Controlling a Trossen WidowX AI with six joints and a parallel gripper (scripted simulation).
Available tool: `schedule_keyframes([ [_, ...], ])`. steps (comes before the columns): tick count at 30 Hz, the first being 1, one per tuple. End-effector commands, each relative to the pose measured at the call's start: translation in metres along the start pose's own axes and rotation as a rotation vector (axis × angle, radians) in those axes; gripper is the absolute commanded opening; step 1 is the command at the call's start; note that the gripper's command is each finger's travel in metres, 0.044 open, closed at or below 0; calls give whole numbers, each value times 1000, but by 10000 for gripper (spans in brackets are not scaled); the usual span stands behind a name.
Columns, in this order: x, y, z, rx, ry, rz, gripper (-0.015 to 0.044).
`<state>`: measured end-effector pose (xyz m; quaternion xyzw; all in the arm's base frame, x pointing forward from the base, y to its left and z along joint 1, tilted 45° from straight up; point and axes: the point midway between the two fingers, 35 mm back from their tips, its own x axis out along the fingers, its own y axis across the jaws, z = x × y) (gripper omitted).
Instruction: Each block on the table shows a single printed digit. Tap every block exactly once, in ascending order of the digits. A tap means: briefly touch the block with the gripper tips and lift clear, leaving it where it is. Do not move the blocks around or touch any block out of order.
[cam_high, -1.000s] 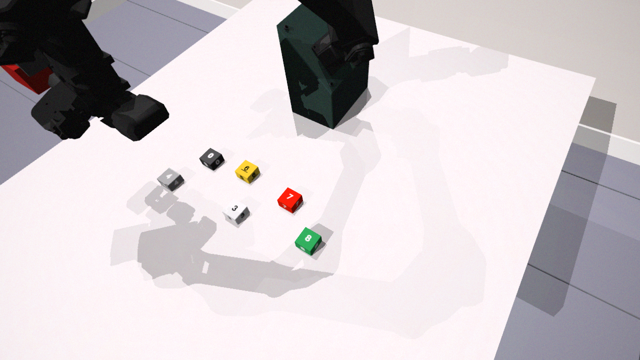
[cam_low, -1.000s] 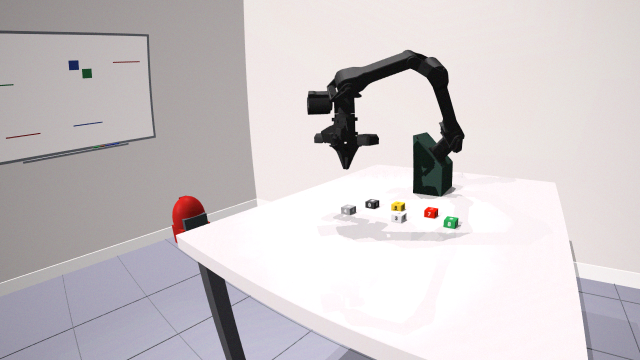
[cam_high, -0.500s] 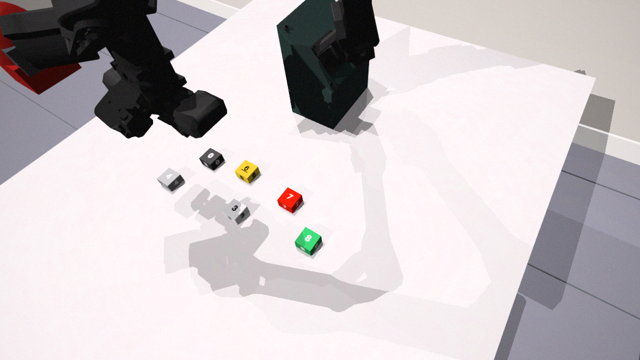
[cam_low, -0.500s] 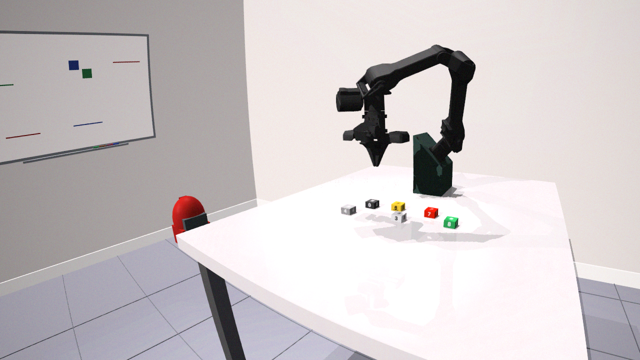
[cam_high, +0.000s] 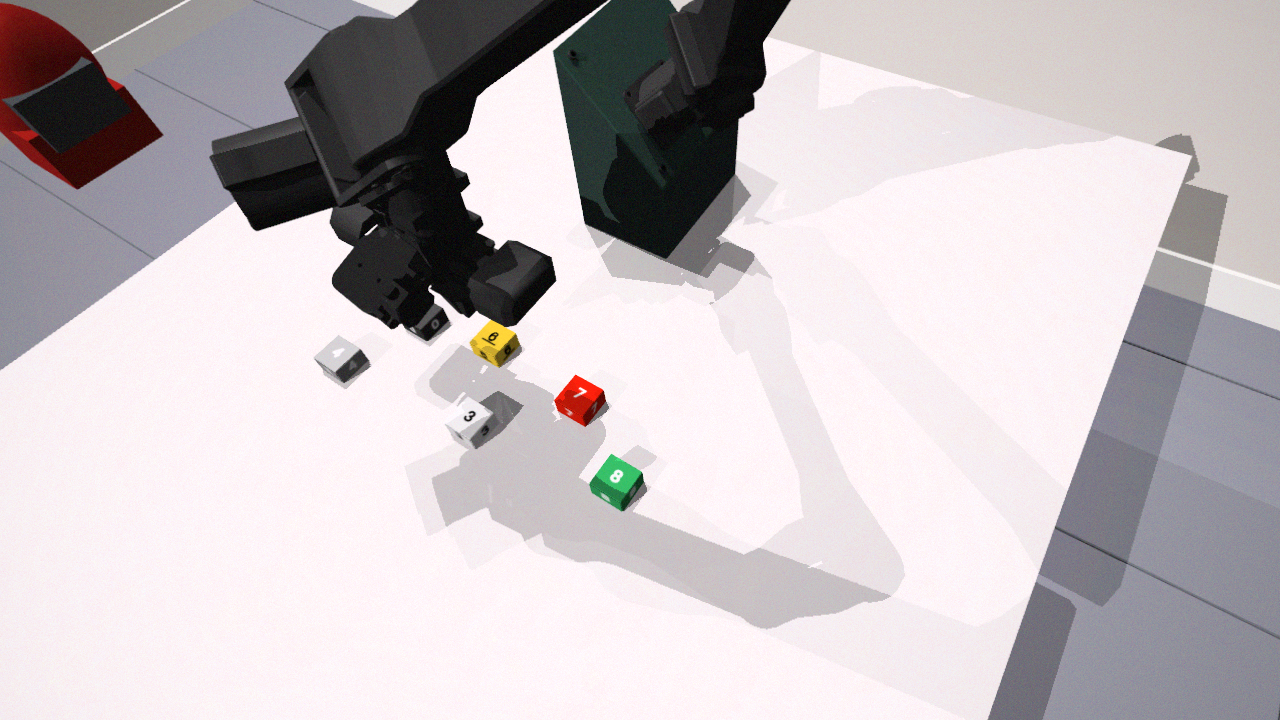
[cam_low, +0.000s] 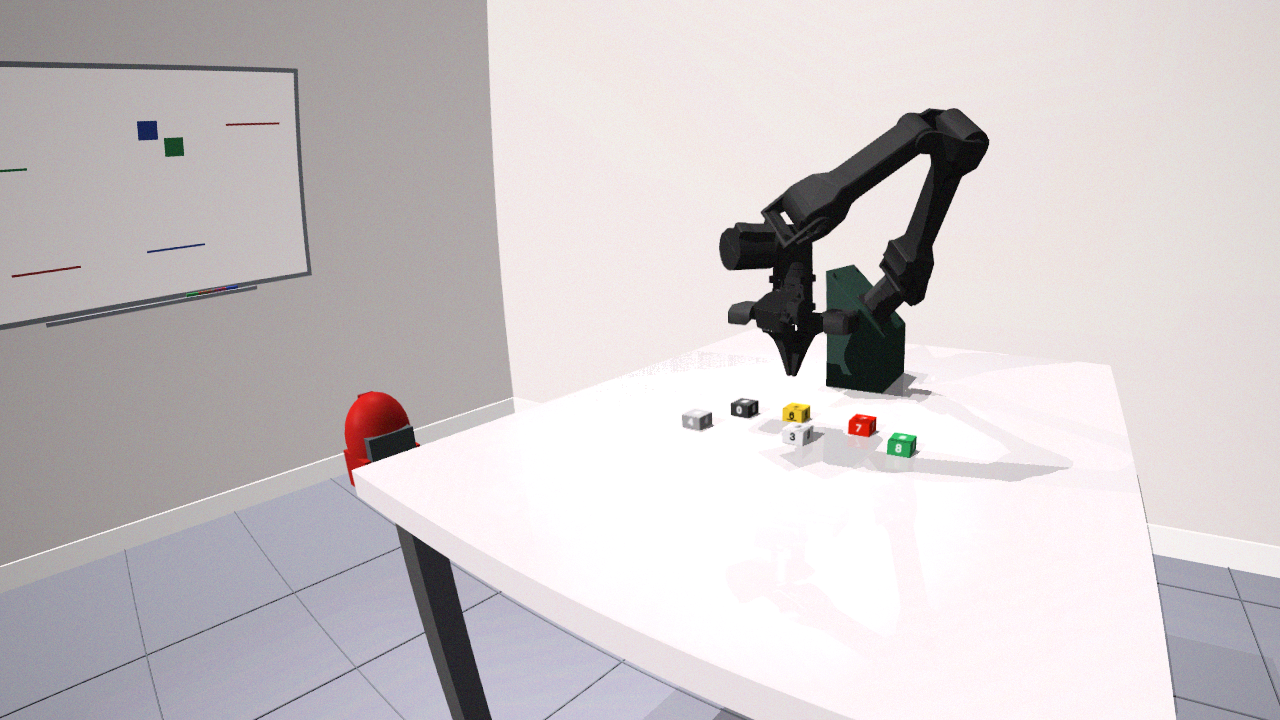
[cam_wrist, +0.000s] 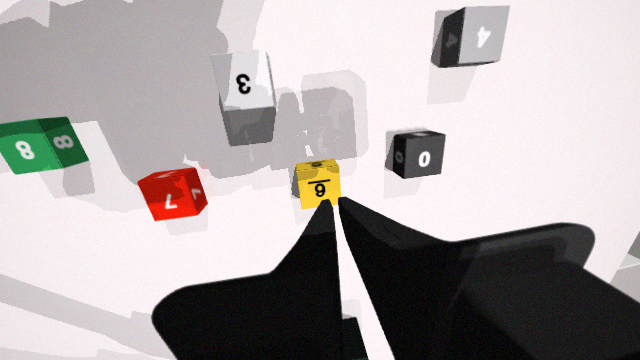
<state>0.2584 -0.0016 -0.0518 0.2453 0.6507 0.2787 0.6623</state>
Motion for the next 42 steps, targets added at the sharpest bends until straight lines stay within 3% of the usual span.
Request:
schedule_keyframes([
  [1, 24, 3, -9, 20, 16, 18, 20],
  [30, 54, 4, -10, 20, 17, 20, 20],
  [38, 22, 3, -9, 20, 16, 17, 20],
  [42, -33, 0, -5, 21, 16, 12, 20],
])
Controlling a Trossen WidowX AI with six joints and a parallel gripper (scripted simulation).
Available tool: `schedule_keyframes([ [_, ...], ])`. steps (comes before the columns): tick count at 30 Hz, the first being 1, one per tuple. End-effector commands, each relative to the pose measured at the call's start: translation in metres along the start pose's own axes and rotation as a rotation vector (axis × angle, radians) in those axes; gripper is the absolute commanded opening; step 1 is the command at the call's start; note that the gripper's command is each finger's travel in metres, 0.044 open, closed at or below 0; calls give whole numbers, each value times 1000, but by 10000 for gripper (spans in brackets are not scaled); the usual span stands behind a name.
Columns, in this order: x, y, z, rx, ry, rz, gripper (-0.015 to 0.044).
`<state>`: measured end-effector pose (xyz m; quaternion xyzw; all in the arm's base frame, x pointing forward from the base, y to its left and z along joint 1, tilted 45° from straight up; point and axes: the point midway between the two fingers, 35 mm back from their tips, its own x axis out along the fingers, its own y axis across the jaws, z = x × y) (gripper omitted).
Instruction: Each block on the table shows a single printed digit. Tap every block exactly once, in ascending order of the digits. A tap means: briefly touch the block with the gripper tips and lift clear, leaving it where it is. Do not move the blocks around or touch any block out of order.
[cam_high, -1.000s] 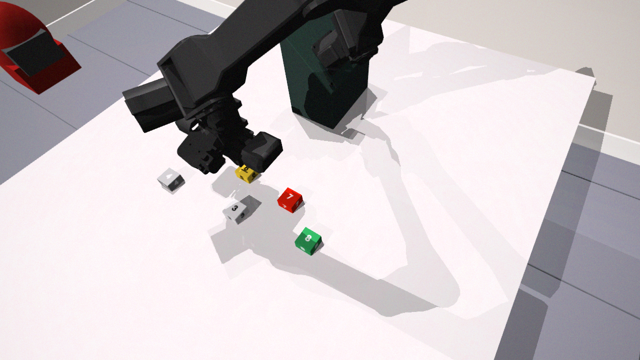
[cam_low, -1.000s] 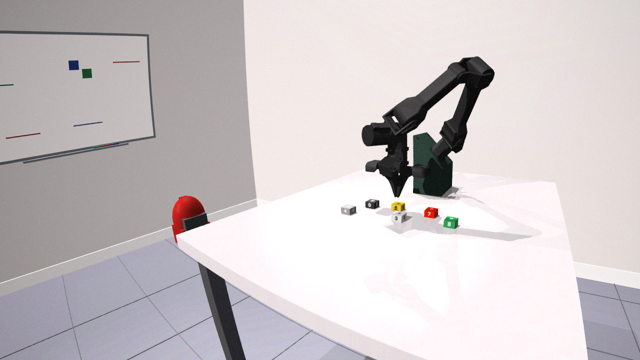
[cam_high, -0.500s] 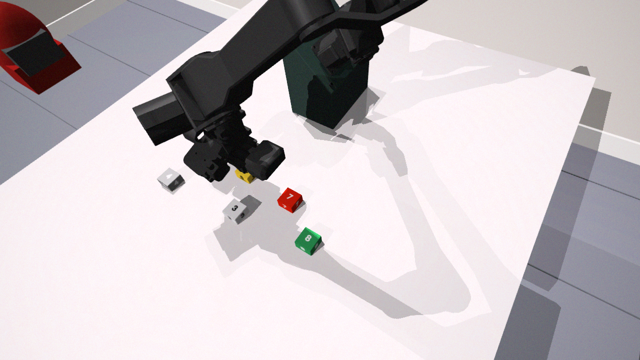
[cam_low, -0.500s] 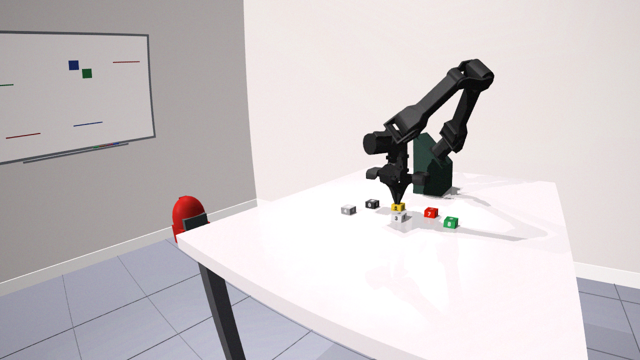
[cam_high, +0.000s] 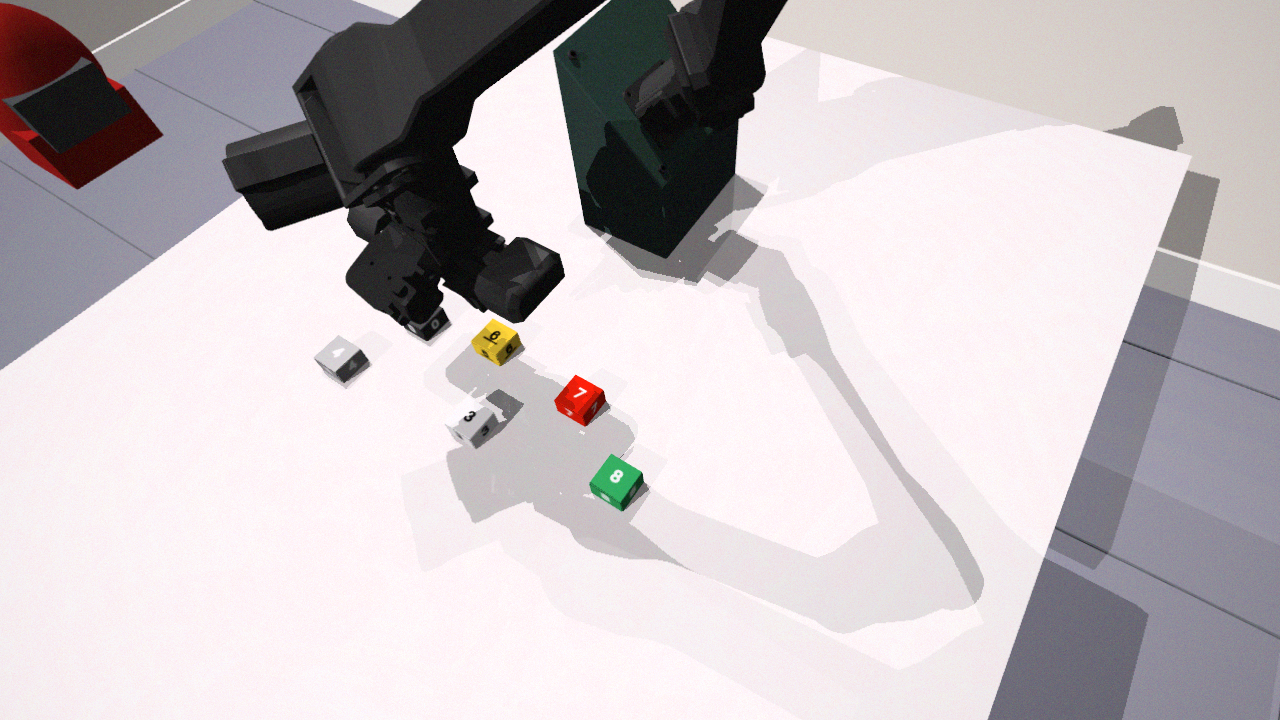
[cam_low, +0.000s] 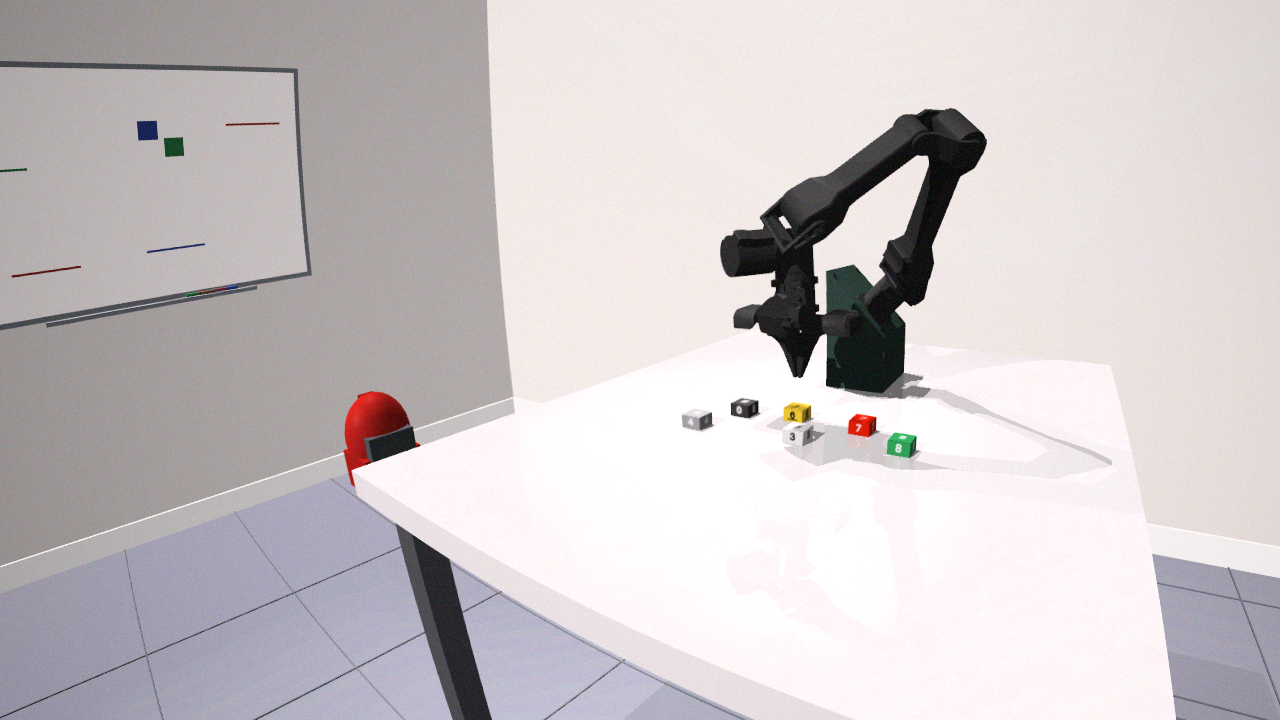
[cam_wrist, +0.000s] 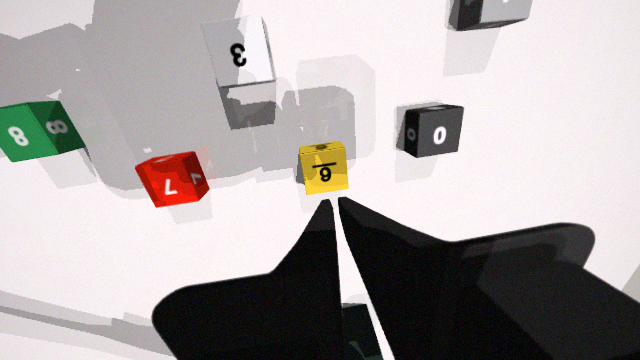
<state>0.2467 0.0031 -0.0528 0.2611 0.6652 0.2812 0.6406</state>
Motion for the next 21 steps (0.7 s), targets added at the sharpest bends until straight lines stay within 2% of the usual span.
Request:
schedule_keyframes([
  [1, -51, -1, 3, -16, -23, -16, 20],
  [8, -62, 9, 3, -15, -23, -16, 20],
  [15, -60, 99, -1, -14, -22, -10, 20],
  [21, -57, 102, -1, -15, -22, -10, 20],
])
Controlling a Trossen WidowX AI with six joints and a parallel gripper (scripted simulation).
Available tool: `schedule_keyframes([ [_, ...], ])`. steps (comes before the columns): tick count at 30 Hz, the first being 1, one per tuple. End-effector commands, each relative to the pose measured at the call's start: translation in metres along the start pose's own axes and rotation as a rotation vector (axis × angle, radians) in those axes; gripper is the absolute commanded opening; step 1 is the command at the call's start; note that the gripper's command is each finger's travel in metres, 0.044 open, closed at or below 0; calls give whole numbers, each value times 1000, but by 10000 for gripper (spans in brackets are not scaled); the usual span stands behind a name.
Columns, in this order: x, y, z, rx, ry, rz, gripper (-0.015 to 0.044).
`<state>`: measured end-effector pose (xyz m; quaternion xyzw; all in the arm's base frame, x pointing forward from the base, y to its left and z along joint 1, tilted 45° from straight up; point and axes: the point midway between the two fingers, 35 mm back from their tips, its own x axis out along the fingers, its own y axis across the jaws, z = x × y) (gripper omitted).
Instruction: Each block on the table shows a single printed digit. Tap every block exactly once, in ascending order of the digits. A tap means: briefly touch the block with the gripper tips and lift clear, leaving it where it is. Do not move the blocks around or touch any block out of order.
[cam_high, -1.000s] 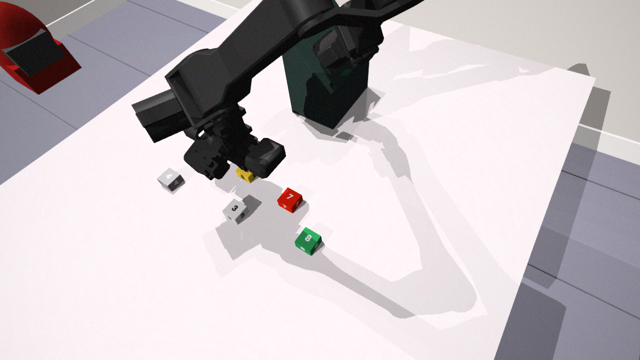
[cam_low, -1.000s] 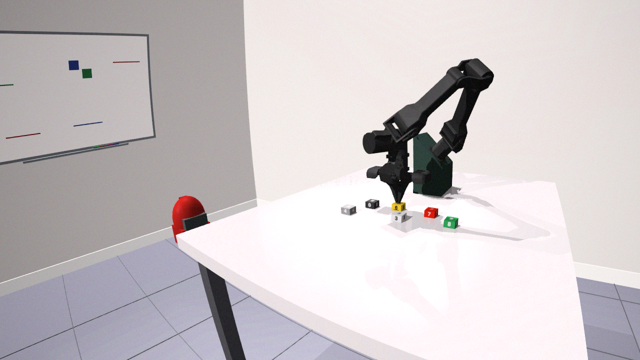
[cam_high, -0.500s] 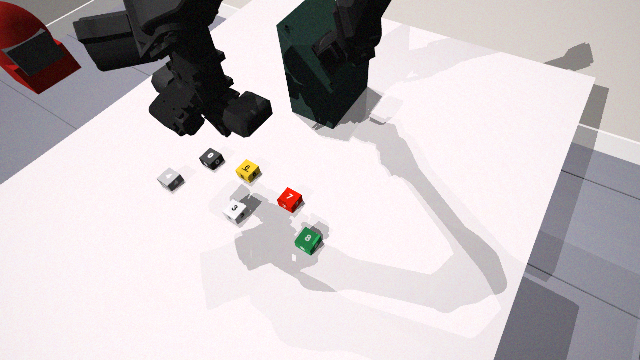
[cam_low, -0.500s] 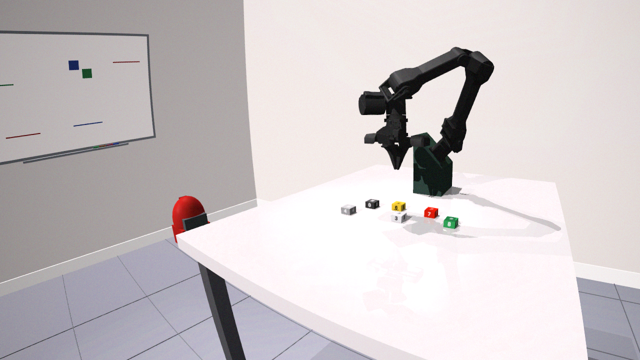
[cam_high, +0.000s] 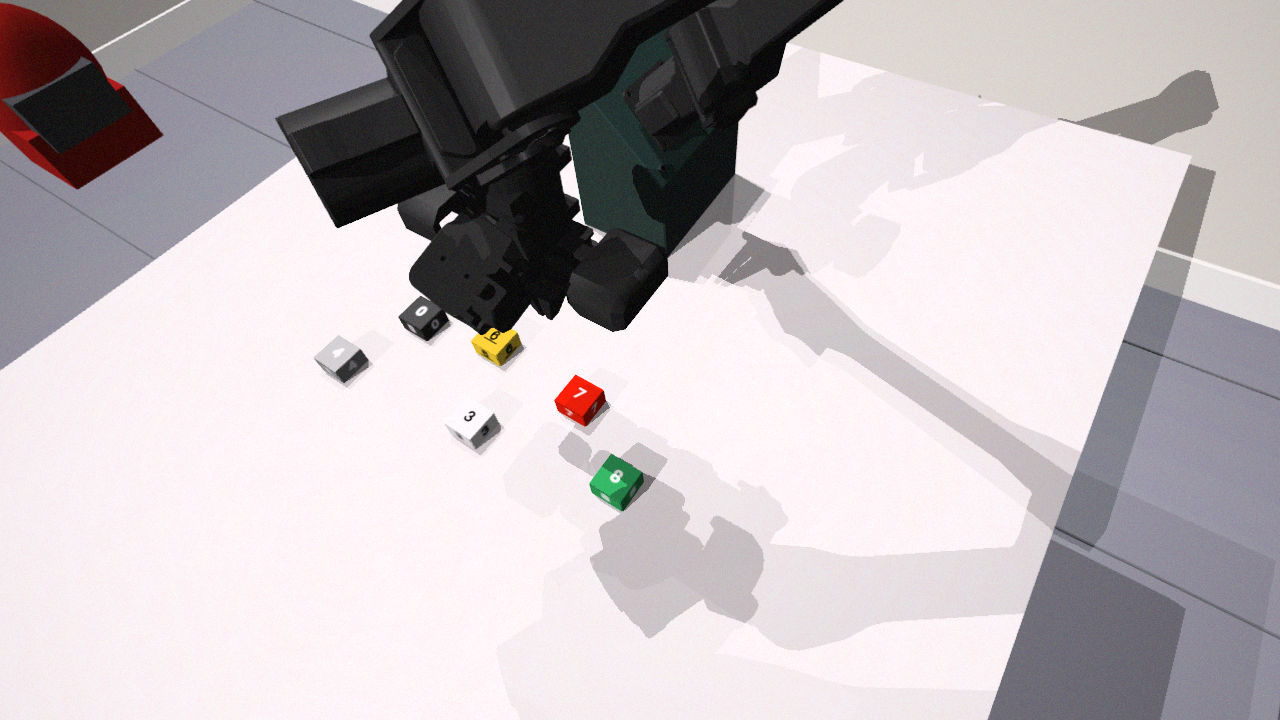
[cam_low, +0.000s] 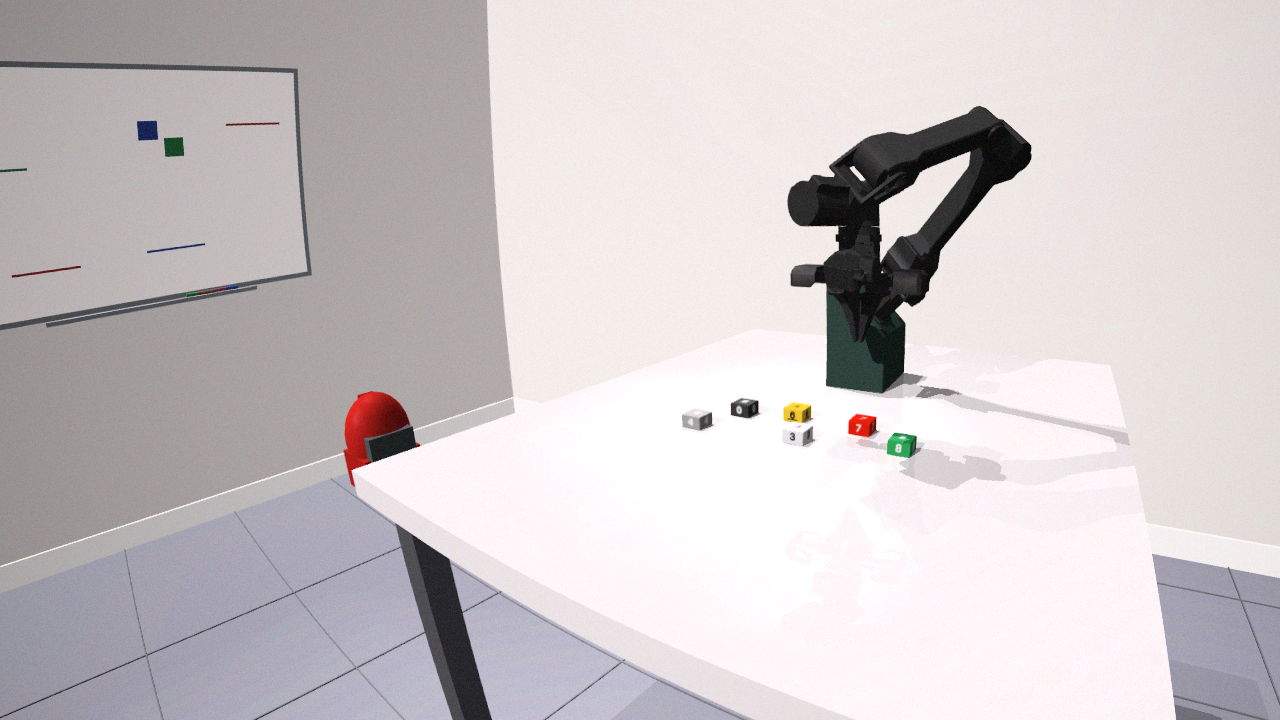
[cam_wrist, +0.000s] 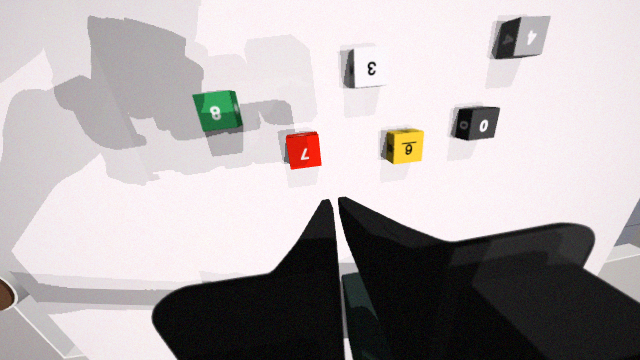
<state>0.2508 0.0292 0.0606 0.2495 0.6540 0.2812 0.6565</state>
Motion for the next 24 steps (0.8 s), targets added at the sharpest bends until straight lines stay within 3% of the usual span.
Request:
schedule_keyframes([
  [1, 13, 3, -2, 15, 7, 7, 20],
  [6, 80, 5, -4, 14, 6, 12, 20],
  [24, 103, 5, -5, 14, 7, 13, 20],
])
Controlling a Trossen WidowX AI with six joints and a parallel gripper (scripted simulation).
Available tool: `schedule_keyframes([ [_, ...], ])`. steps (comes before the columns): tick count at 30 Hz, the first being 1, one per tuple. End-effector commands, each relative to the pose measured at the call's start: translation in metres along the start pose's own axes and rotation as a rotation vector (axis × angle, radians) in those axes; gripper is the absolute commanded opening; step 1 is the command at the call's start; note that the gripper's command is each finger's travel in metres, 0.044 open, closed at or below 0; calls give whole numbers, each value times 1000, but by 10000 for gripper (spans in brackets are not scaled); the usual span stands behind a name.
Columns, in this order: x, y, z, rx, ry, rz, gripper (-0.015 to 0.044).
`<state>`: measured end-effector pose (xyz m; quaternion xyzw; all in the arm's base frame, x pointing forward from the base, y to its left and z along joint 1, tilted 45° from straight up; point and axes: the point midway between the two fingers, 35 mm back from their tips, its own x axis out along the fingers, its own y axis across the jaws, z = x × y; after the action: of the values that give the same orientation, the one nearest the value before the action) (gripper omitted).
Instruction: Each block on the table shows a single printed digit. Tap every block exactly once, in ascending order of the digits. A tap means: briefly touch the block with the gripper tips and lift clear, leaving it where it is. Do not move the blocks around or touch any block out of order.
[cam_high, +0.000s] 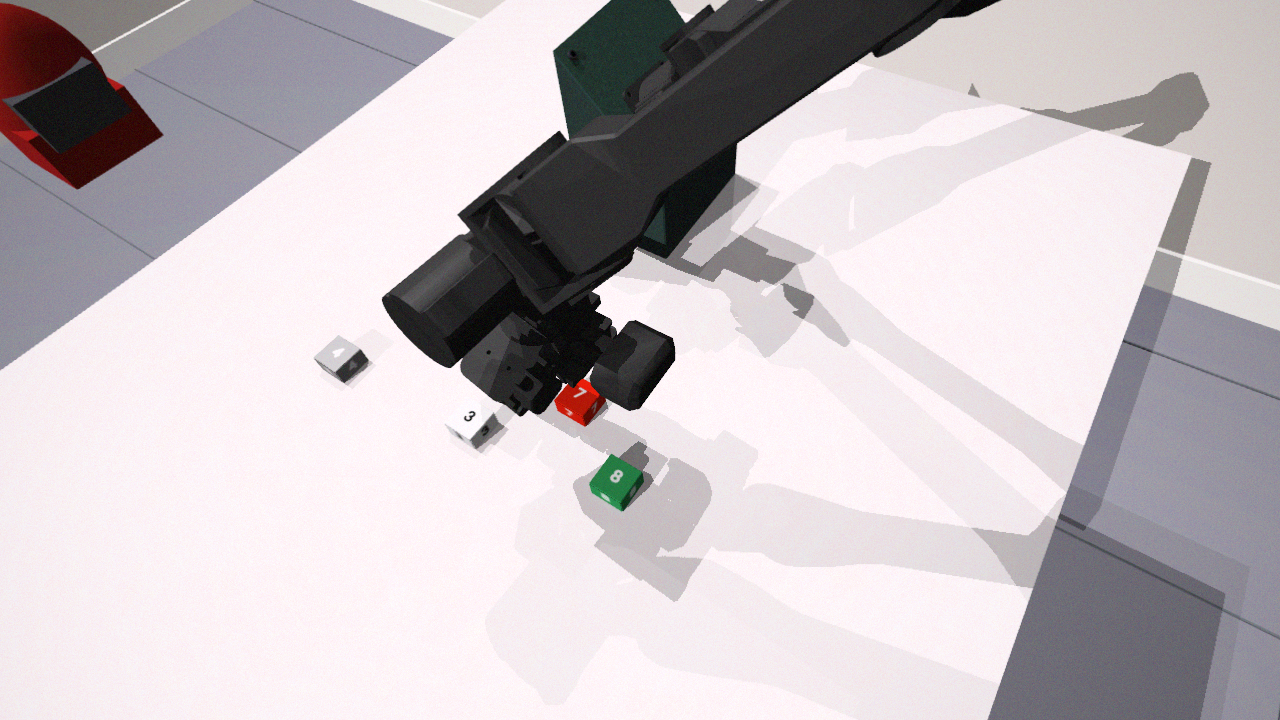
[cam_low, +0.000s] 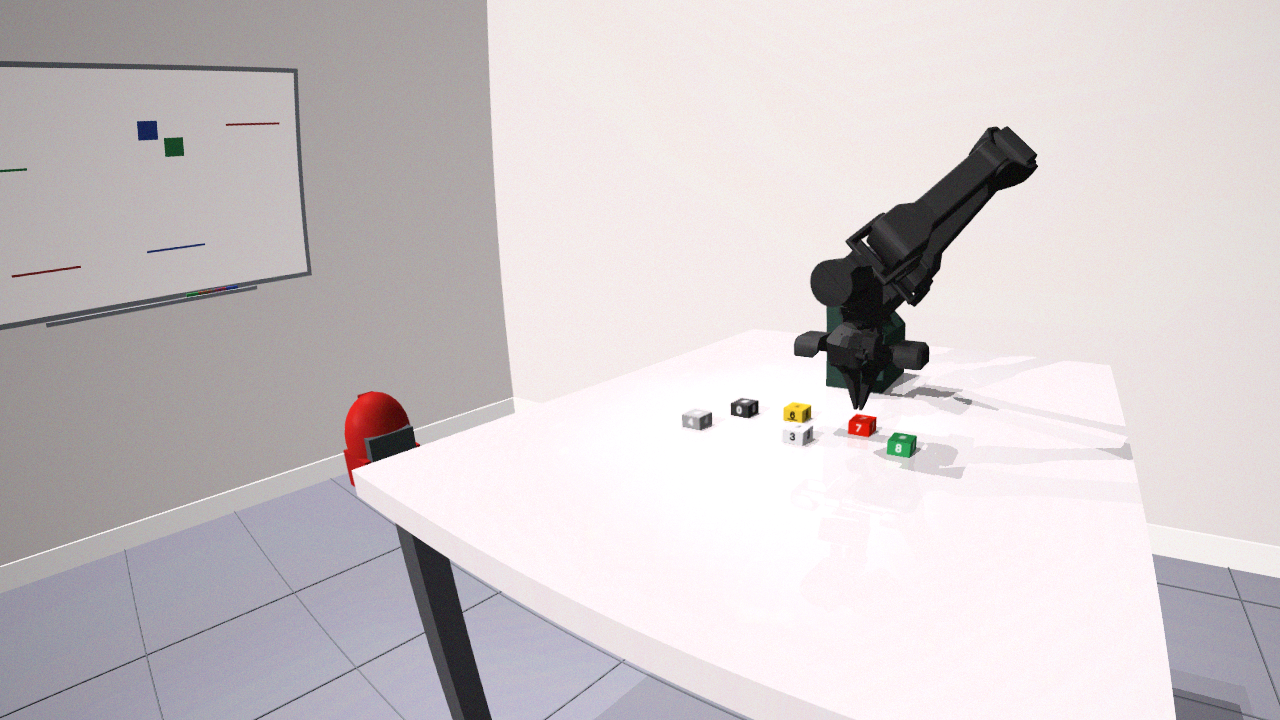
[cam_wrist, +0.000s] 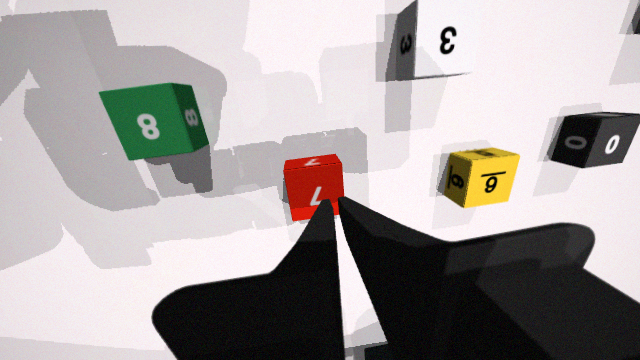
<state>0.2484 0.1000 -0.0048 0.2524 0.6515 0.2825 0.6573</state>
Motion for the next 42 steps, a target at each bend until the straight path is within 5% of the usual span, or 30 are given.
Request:
schedule_keyframes([
  [1, 8, 0, -4, 14, 12, 7, 20],
  [13, 17, 0, -4, 14, 12, 8, 20],
  [22, -23, -1, -2, 14, 11, 3, 20],
  [27, -92, -2, -2, 14, 12, 2, 20],
  [32, -95, -1, -2, 14, 12, 3, 20],
  [42, -95, 69, 52, 12, 10, 6, 20],
])
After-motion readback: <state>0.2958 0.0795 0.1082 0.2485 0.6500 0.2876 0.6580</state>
